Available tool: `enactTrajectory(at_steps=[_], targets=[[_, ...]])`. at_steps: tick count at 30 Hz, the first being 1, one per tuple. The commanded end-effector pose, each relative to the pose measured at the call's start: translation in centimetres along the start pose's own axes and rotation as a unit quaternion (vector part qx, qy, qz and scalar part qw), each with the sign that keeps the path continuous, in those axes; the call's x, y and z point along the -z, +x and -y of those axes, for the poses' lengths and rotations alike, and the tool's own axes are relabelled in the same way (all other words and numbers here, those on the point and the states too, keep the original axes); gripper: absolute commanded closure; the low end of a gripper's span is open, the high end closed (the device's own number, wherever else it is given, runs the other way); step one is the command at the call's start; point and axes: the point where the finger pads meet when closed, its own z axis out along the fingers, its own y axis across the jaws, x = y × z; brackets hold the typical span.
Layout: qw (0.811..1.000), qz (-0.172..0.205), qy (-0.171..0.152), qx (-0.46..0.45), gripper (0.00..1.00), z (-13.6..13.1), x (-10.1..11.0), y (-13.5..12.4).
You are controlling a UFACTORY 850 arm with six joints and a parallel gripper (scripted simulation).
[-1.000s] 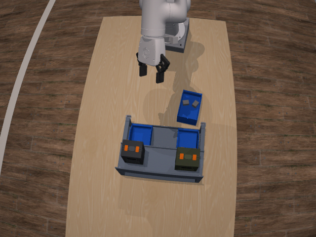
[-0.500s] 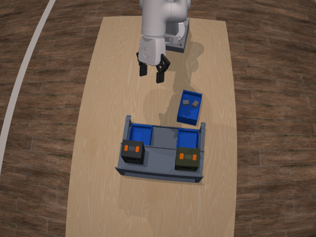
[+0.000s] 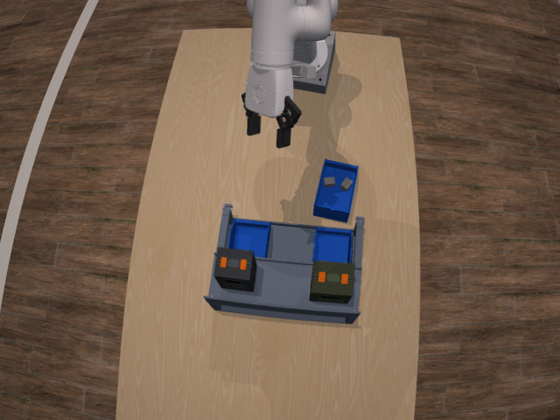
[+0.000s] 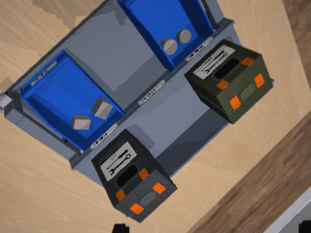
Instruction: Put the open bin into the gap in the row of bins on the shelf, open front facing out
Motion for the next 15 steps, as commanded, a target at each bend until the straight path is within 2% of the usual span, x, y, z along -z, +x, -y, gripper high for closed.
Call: enactTrajectory(at_steps=[1,15], targets=[[1.0,0.002,0.0,0.0,0.0,0.18,-0.14,0.12],[1.0,0.002,0.0,0.0,0.0,0.3,-0.21,0.19]])
